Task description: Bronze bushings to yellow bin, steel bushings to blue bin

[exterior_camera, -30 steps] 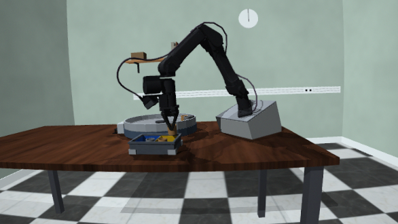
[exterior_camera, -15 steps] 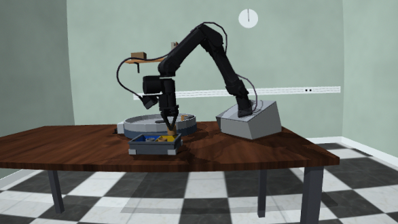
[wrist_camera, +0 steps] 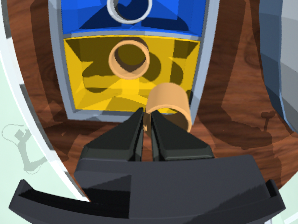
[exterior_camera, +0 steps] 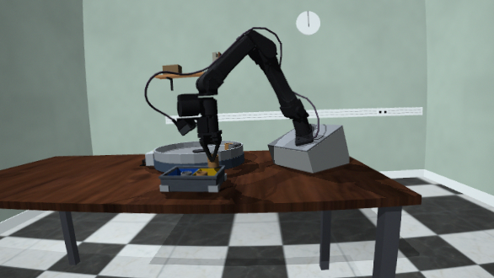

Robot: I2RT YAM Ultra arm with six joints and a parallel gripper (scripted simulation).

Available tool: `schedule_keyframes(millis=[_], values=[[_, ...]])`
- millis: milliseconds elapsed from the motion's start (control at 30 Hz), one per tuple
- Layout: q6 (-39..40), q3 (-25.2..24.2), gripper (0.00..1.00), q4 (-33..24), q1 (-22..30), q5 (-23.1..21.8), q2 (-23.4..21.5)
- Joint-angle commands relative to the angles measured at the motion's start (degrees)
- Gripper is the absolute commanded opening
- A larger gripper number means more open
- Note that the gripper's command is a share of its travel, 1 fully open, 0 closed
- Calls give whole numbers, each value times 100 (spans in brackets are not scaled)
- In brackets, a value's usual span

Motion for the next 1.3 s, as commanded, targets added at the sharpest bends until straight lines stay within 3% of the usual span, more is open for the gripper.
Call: schedule_keyframes(millis=[0, 233, 433, 500, 700, 800, 933, 1100, 1267], values=[[36, 31, 0, 97, 43, 64, -186], [40, 49, 0, 137, 47, 63, -164], [44, -120, 0, 264, 62, 65, 107], [46, -144, 0, 322, 67, 65, -11], [52, -236, 0, 530, 51, 65, 264], [51, -111, 0, 565, 54, 39, 69], [54, -349, 0, 690, 68, 38, 337], [56, -306, 0, 807, 57, 40, 240], [56, -265, 0, 863, 62, 43, 420]])
